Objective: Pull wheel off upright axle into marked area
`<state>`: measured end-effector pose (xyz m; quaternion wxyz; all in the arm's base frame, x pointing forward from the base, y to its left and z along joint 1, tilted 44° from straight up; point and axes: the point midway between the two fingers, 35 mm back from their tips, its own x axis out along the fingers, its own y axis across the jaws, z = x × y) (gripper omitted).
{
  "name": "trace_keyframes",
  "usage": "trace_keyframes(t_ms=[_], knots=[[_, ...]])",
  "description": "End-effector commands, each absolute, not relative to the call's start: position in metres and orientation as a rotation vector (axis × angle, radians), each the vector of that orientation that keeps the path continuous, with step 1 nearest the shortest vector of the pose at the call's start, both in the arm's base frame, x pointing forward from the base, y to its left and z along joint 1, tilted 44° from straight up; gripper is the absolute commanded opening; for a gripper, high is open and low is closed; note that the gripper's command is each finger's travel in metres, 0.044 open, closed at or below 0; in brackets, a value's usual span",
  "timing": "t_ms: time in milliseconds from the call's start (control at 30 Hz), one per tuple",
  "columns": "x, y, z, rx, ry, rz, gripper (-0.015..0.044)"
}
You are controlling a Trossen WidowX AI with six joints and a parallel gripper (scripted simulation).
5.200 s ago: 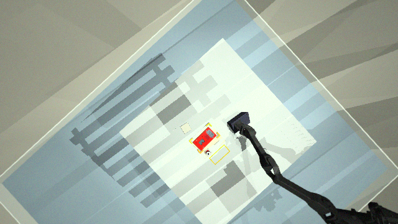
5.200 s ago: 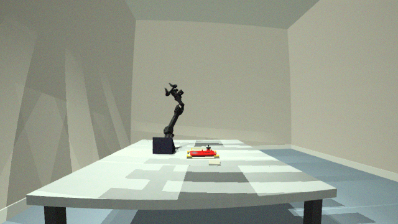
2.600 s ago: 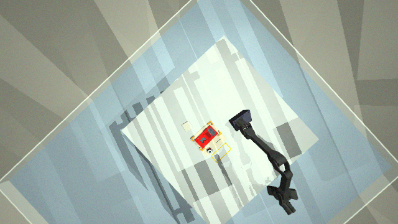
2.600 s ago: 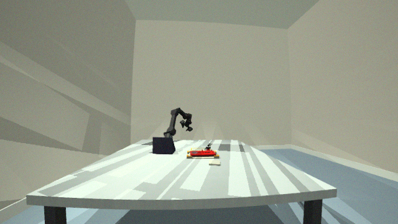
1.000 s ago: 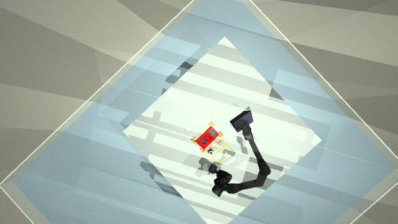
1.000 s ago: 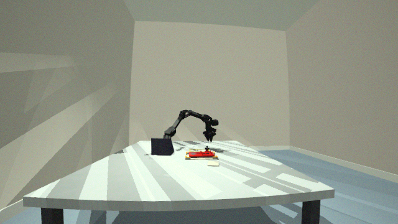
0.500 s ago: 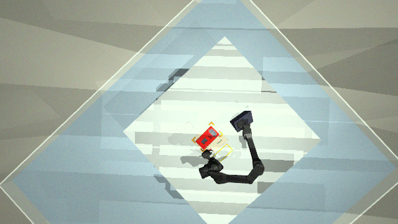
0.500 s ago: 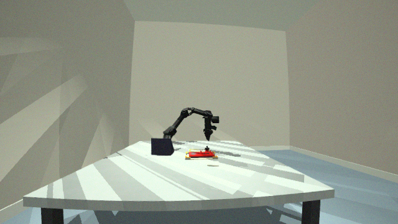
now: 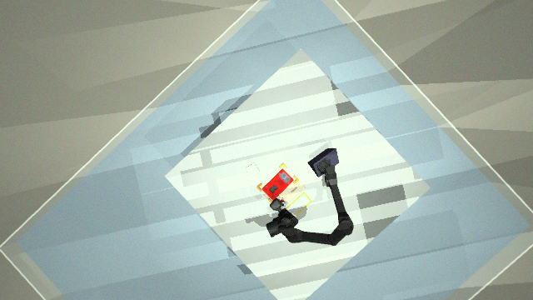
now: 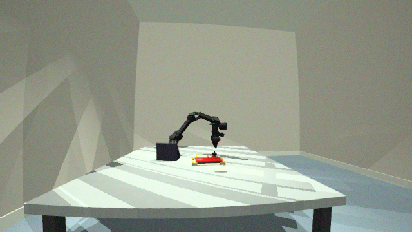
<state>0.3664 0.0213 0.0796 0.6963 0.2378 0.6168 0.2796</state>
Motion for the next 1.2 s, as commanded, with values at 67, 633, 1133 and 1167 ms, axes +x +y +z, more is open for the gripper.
trace_keyframes(t_ms=[67,633,1133,1167], knots=[[0.365,0.054,0.048,0.544,1.393,0.632,0.0300],[0.366,0.058,0.043,0.535,1.385,0.633,0.0247],[0.366,0.058,0.044,0.536,1.385,0.633,0.0010],[0.366,0.057,0.044,0.536,1.385,0.633,0.0000]])
